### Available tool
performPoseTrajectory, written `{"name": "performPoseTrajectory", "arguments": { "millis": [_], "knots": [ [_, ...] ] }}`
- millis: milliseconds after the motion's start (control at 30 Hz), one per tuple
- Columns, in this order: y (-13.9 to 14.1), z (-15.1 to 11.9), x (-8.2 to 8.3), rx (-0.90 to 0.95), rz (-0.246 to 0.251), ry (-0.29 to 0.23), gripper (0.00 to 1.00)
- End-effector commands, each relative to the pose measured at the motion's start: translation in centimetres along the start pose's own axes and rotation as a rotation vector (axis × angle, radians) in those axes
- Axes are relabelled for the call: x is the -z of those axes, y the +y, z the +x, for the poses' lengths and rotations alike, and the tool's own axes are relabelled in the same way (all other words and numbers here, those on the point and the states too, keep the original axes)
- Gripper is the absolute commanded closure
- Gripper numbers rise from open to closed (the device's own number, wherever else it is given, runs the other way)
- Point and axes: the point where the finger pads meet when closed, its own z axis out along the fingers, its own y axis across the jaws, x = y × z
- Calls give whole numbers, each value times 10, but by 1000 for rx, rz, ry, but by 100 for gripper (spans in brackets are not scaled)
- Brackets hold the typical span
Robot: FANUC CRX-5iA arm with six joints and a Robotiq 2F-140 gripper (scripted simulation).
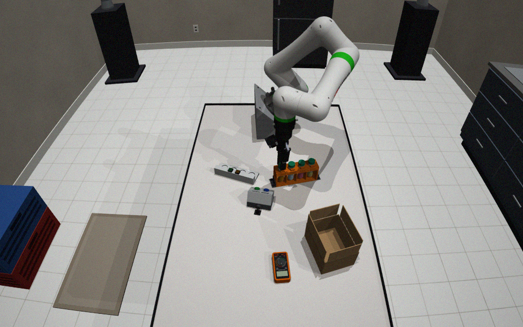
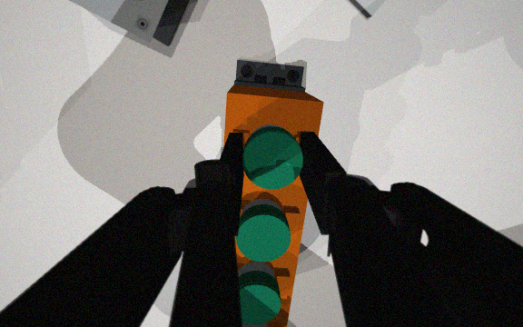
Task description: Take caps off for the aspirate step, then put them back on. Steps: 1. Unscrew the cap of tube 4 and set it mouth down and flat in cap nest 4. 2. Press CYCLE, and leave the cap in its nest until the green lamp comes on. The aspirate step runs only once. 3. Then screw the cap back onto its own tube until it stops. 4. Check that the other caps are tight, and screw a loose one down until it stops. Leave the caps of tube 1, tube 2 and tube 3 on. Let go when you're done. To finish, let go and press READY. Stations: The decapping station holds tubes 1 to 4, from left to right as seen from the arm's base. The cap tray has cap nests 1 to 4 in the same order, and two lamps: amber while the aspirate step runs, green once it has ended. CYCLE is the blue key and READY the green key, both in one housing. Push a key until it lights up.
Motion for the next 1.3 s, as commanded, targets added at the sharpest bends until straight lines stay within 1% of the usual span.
{"name": "performPoseTrajectory", "arguments": {
  "millis": [0, 167, 367, 400, 800, 900, 1000, 1067, 1133, 1267],
  "knots": [
    [0, 1, 1, 170, 11, -8, 70],
    [0, 1, 1, 417, 12, -7, 70],
    [0, 0, 1, 417, 12, -7, 70],
    [0, 1, 1, 417, 12, -7, 59],
    [0, 1, 1, 417, 12, -7, 59],
    [0, 1, 1, 167, 11, -8, 59],
    [0, 1, 1, 54, 11, -9, 59],
    [0, 1, 1, 54, 11, -9, 59],
    [0, 1, 1, -130, 10, -10, 59],
    [0, 1, 1, -330, 10, -12, 59]
  ]
}}
